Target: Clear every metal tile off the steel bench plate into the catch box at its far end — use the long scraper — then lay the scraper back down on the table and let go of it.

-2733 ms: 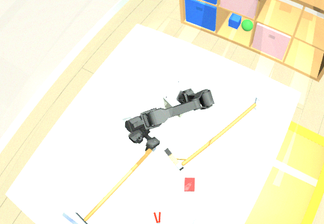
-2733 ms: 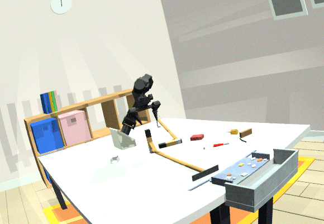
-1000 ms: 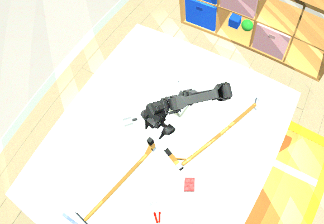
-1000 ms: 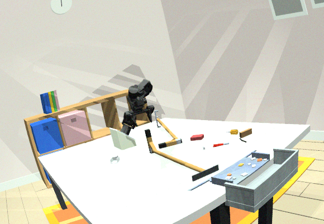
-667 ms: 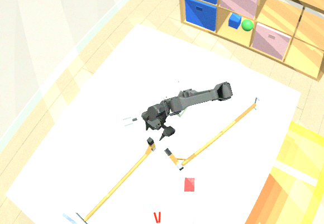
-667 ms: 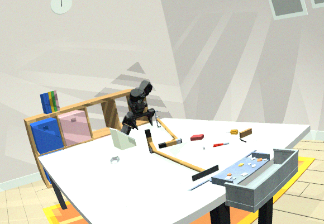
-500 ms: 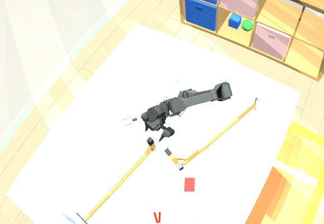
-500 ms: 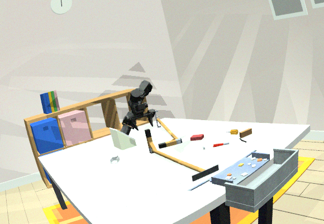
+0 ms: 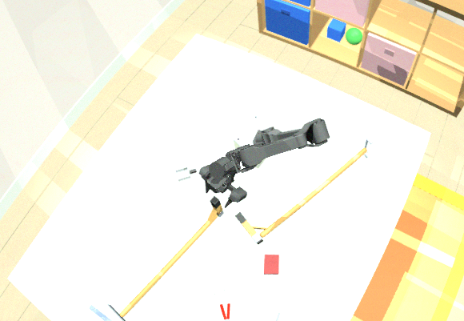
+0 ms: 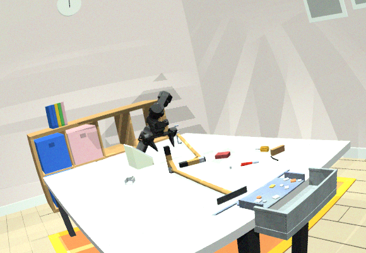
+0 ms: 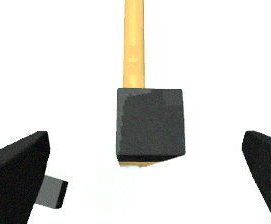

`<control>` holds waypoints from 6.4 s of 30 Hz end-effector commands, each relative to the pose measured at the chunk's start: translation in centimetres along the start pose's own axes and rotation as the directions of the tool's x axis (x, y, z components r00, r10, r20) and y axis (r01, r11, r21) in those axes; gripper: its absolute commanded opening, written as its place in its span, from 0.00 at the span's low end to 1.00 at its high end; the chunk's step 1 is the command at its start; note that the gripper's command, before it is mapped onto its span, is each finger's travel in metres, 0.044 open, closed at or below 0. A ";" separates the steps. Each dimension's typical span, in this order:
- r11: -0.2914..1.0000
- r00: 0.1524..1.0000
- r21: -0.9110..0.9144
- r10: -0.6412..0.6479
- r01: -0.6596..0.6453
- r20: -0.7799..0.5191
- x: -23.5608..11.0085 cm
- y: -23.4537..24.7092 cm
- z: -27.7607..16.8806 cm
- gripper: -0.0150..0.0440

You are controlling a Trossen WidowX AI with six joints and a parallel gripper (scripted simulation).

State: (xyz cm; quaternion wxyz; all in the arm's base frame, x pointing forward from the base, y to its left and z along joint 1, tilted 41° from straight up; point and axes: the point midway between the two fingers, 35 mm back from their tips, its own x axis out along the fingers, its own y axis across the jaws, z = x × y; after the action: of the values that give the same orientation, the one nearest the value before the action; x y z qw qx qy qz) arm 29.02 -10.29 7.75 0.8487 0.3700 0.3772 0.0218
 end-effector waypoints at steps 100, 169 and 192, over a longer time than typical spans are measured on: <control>0.995 0.997 -0.073 0.072 -0.072 0.001 4.2 5.6 -0.2 0.25; 0.987 0.994 -0.117 0.109 -0.109 -0.007 0.4 2.9 -5.2 0.25; 0.987 0.995 -0.125 0.101 -0.102 -0.017 0.7 0.0 -4.7 0.25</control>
State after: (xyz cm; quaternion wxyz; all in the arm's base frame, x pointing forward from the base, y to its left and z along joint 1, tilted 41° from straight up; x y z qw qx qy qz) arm 26.32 -6.40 5.40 0.8633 0.3389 0.3607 0.0985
